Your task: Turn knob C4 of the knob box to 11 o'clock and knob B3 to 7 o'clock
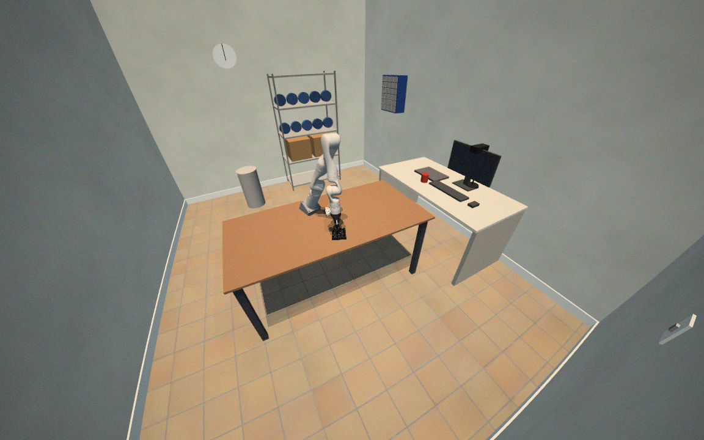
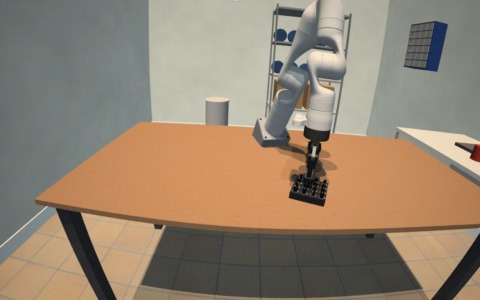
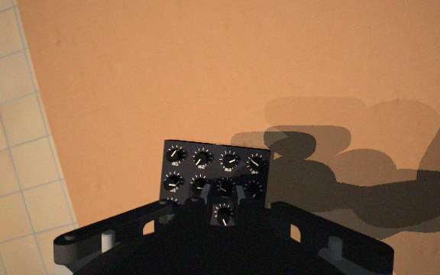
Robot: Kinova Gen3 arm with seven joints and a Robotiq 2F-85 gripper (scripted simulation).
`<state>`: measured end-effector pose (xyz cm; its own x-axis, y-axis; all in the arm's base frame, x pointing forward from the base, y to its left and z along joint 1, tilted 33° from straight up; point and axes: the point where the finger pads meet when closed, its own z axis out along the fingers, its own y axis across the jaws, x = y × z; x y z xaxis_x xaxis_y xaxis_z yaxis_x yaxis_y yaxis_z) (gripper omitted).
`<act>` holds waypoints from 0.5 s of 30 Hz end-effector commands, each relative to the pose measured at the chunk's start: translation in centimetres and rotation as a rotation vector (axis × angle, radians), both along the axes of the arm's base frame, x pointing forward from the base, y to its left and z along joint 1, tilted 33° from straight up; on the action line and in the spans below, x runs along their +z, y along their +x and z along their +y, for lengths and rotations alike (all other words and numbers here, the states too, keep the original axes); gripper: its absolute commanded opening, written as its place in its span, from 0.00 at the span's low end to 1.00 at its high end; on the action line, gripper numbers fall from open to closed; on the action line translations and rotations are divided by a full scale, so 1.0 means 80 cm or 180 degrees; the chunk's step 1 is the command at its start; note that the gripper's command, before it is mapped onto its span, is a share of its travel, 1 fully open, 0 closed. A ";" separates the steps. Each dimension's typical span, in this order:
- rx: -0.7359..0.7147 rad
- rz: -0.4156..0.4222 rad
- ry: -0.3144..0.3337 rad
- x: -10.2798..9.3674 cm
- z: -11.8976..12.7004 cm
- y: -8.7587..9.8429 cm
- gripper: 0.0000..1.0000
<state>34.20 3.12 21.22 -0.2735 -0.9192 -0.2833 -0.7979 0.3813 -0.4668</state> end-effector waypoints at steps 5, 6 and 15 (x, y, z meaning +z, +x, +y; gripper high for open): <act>-0.0002 0.0029 0.0011 -0.008 0.001 0.002 0.19; -0.0002 0.0029 0.0011 -0.009 0.001 0.002 0.19; -0.0001 0.0028 0.0011 -0.010 0.001 0.004 0.19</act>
